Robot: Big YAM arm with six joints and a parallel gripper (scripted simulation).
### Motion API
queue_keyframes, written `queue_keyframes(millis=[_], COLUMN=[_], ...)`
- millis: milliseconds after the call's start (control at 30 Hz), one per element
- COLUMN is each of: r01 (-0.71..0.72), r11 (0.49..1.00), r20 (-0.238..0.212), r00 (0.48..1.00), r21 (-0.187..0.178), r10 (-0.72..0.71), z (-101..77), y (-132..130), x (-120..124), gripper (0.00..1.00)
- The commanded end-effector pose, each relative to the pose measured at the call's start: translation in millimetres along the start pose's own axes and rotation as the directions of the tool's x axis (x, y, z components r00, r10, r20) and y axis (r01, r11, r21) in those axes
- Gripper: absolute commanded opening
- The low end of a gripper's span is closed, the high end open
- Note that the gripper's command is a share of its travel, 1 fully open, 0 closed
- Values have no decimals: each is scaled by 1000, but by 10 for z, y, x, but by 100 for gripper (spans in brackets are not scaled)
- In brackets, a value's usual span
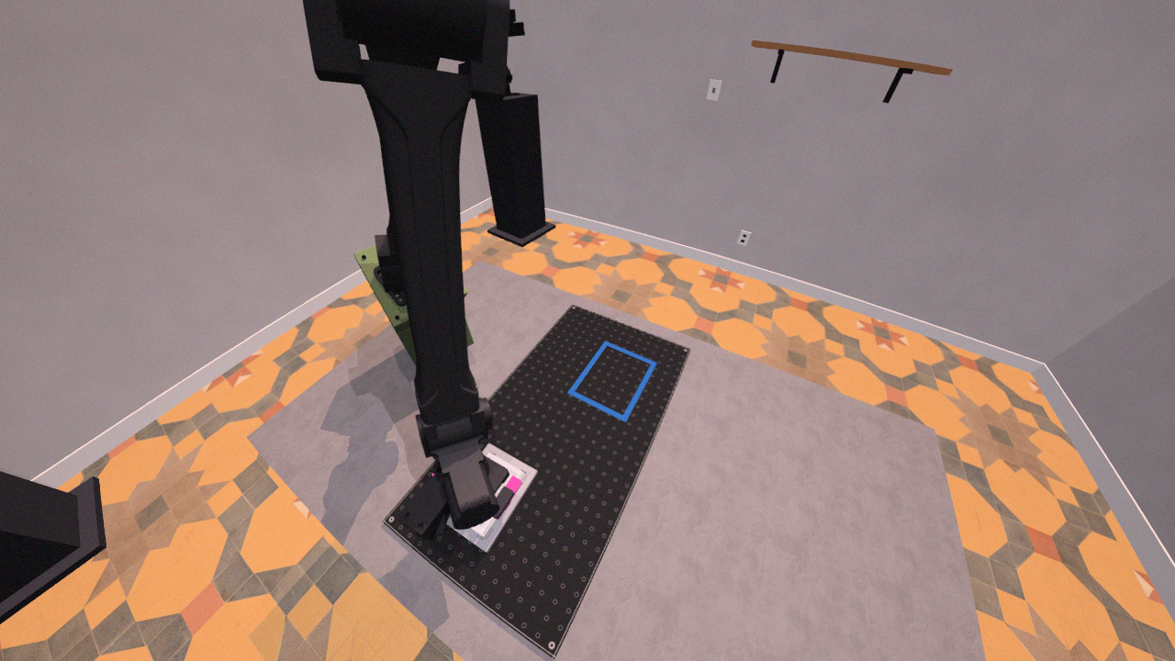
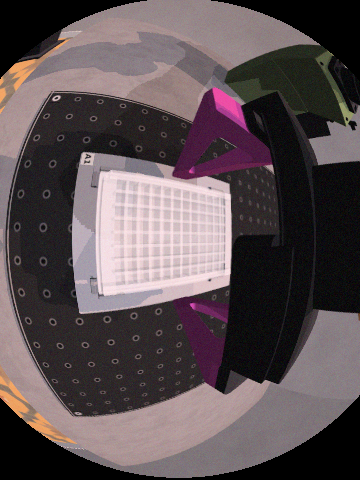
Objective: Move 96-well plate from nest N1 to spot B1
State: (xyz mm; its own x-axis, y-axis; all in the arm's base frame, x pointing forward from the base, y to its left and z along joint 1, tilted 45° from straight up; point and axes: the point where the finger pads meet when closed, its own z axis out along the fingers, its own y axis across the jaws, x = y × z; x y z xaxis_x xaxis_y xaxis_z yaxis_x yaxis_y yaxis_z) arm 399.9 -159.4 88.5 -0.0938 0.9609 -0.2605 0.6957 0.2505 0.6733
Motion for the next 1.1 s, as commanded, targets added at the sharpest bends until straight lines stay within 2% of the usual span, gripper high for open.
queue_keyframes(millis=[0,233,300,1067], r01=[-1,2,0,0], r11=[1000,1000,1000,1000], r20=[-6,-9,-15,-15], r00=[1000,1000,1000,1000], r21=[-2,2,10,10], r10=[1,-2,0,0], z=[105,178,178,178], y=[37,12,-10,-10], x=[27,45,59,59], gripper=[100,100,100,100])
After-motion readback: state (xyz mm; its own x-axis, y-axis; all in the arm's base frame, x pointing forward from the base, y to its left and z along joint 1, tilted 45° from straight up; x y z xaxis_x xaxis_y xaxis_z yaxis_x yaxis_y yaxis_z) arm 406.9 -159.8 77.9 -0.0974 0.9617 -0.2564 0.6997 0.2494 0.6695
